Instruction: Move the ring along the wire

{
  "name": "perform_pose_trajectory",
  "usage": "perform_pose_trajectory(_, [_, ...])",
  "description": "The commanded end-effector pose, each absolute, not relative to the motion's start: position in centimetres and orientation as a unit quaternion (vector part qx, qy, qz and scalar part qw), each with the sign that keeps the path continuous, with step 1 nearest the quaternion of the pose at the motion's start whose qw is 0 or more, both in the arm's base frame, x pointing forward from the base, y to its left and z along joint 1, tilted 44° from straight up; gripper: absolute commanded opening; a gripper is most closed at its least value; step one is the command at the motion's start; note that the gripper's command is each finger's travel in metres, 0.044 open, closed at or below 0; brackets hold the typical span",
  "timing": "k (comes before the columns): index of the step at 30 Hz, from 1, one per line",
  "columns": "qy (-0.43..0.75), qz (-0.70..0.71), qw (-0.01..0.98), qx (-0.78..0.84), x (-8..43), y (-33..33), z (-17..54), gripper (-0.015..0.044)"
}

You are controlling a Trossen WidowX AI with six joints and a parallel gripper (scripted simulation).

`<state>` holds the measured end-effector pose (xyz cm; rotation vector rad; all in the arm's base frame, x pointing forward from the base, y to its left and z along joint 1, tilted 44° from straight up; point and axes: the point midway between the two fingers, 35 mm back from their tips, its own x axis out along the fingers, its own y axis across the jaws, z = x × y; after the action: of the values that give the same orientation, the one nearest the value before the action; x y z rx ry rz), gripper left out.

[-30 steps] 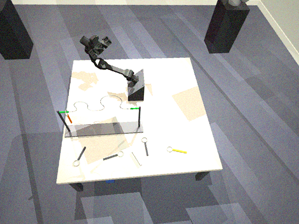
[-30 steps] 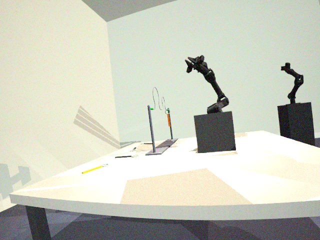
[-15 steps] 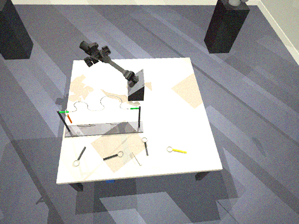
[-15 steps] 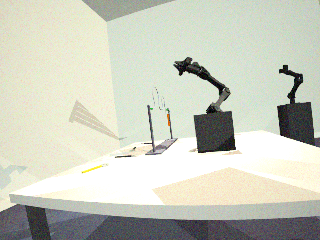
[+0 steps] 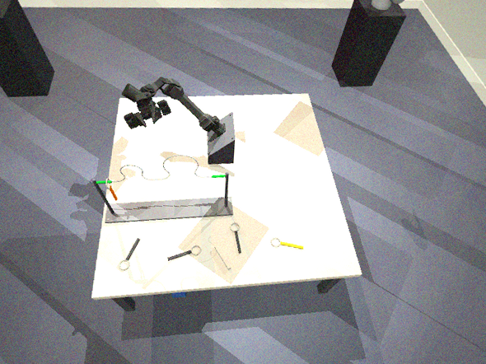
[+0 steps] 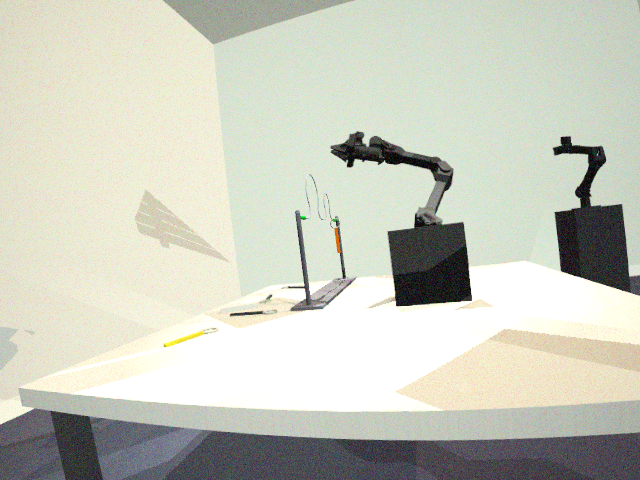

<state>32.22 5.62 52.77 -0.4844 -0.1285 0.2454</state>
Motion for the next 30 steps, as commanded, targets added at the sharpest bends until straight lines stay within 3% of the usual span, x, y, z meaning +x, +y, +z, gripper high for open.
perform_pose_trajectory(1, [-0.063, 0.101, 0.961, -0.251, 33.8, 3.3, 52.8, 0.0160])
perform_pose_trajectory(14, [-0.056, 0.033, 0.956, -0.287, 36.9, -7.0, 52.5, 0.0160])
perform_pose_trajectory(30, [-0.017, -0.030, 0.945, -0.326, 36.7, -23.2, 48.7, 0.0160])
